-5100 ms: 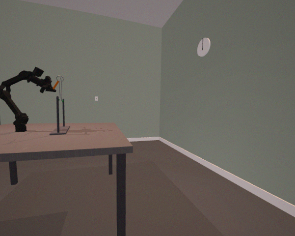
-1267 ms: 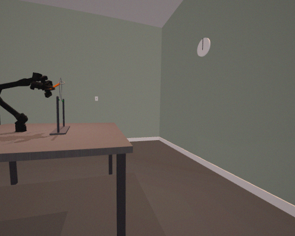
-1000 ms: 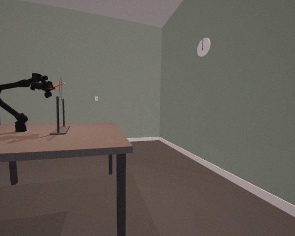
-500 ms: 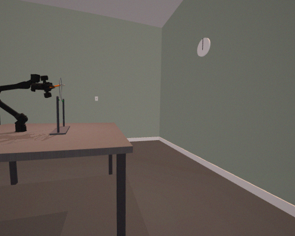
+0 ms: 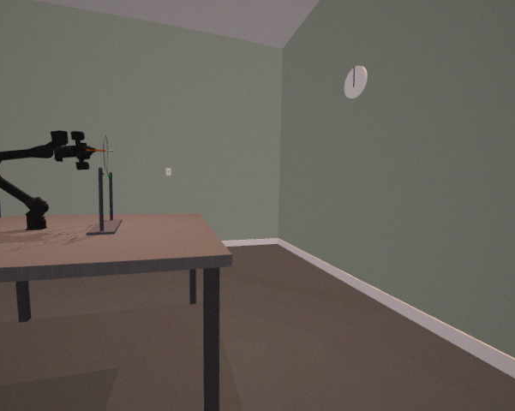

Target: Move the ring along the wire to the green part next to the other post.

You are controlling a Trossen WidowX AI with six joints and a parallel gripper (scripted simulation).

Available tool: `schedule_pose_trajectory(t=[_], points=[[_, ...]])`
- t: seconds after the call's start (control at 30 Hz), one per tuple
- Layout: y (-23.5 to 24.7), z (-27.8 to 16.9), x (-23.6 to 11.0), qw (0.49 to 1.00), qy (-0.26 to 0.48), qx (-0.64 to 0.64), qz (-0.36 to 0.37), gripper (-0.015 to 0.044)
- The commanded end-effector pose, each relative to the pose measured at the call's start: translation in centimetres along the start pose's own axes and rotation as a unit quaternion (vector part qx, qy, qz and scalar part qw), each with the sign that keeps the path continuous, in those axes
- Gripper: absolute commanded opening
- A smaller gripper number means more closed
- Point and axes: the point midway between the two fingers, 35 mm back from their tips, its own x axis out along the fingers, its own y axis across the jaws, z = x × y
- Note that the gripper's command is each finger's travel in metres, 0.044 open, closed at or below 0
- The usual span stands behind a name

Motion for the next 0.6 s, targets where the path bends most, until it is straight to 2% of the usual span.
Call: schedule_pose_trajectory(t=[0.0,0.57], points=[[-0.26,0.02,-0.04,1.0,-0.005,-0.025,-0.016,-0.015],[-0.95,0.09,0.01,0.99,-0.017,-0.119,-0.069,-0.015]])
